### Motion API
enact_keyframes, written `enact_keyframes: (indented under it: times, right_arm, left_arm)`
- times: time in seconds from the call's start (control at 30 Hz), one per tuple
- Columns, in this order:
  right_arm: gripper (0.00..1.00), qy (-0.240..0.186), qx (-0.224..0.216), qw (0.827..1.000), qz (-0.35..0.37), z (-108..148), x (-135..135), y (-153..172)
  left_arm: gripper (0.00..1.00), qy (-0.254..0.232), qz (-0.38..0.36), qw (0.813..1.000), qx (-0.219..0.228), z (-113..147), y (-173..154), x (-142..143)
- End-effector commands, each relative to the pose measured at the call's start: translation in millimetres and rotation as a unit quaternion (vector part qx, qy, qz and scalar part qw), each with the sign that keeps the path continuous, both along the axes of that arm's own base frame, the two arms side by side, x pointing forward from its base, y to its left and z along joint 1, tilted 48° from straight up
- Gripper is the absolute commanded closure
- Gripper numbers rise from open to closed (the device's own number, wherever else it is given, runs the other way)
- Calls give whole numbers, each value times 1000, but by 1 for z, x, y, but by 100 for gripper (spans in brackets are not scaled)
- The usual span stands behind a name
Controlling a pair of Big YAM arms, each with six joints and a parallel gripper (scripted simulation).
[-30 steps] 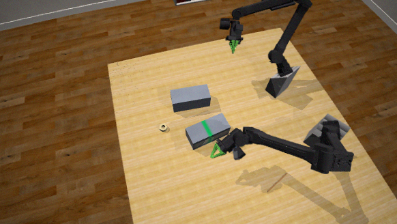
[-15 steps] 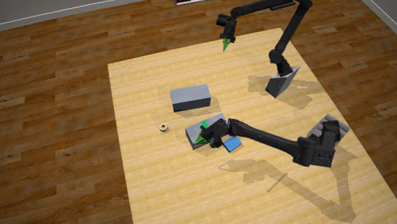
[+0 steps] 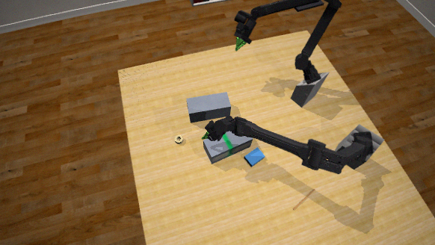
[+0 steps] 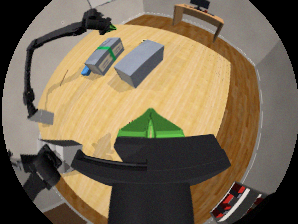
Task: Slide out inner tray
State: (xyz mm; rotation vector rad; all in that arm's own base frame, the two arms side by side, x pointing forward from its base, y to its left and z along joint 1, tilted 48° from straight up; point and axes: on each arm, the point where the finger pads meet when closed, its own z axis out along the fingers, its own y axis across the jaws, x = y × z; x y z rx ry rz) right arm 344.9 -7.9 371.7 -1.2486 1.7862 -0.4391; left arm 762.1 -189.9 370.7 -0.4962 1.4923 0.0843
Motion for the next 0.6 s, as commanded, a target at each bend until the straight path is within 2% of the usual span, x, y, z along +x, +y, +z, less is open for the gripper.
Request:
enact_keyframes:
  times: [0.0, 0.17, 0.23, 0.27, 0.3, 0.4, 0.53, 0.57]
  right_arm:
    - [100, -39, 34, 997, -54, 38, 18, -19]
    - [100, -73, 65, 989, -114, 59, 27, -48]
    - [100, -73, 65, 989, -114, 59, 27, -48]
    - [100, -77, 72, 987, -123, 60, 29, -52]
    - [100, -87, 76, 984, -134, 67, 30, -58]
    - [100, -111, 95, 975, -168, 82, 32, -77]
    - [100, -142, 120, 960, -208, 100, 34, -100]
    - [100, -150, 126, 956, -218, 104, 34, -106]
  left_arm:
    - [100, 49, -32, 996, 68, 0, -63, 15]
    - [100, 106, -56, 982, 143, -24, -104, 31]
    - [100, 106, -56, 982, 143, -24, -104, 31]
    - [100, 117, -50, 980, 156, -36, -94, 39]
    - [100, 144, -51, 973, 176, -40, -93, 44]
    - [100, 179, -85, 954, 226, -60, -144, 39]
    - [100, 215, -107, 928, 284, -80, -175, 43]
    - [100, 224, -113, 921, 299, -96, -182, 43]
